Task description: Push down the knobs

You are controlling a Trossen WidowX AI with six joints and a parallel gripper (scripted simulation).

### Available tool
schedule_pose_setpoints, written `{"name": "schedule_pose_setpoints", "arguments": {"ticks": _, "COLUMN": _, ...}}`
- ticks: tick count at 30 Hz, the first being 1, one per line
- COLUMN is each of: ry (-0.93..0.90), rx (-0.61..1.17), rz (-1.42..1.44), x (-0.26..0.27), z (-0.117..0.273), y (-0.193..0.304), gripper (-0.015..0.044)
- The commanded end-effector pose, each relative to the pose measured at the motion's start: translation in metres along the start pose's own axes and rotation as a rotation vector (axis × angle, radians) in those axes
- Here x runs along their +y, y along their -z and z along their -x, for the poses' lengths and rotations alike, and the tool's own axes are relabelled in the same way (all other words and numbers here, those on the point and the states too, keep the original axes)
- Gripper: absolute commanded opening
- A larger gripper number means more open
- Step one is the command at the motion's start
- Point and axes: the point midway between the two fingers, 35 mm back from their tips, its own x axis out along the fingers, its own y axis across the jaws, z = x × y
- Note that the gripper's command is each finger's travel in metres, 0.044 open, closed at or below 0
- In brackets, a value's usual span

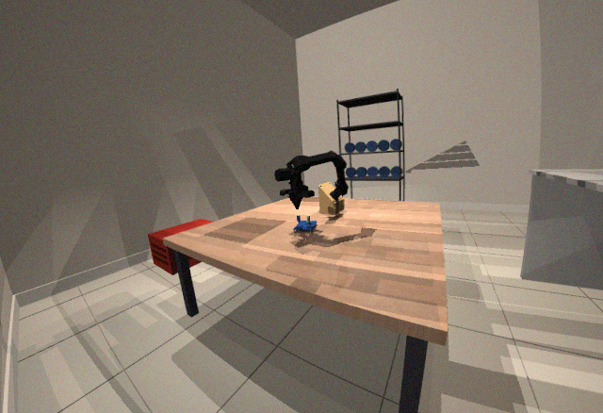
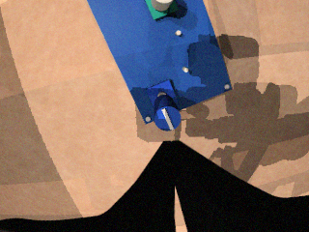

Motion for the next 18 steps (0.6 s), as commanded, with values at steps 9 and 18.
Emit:
{"name": "schedule_pose_setpoints", "arguments": {"ticks": 9, "ry": 0.008, "rx": -0.008, "rz": -0.007, "x": -0.002, "z": -0.015, "y": -0.002, "gripper": 0.0000}}
{"name": "schedule_pose_setpoints", "arguments": {"ticks": 18, "ry": 0.009, "rx": -0.008, "rz": -0.007, "x": -0.002, "z": -0.029, "y": -0.002, "gripper": 0.0000}}
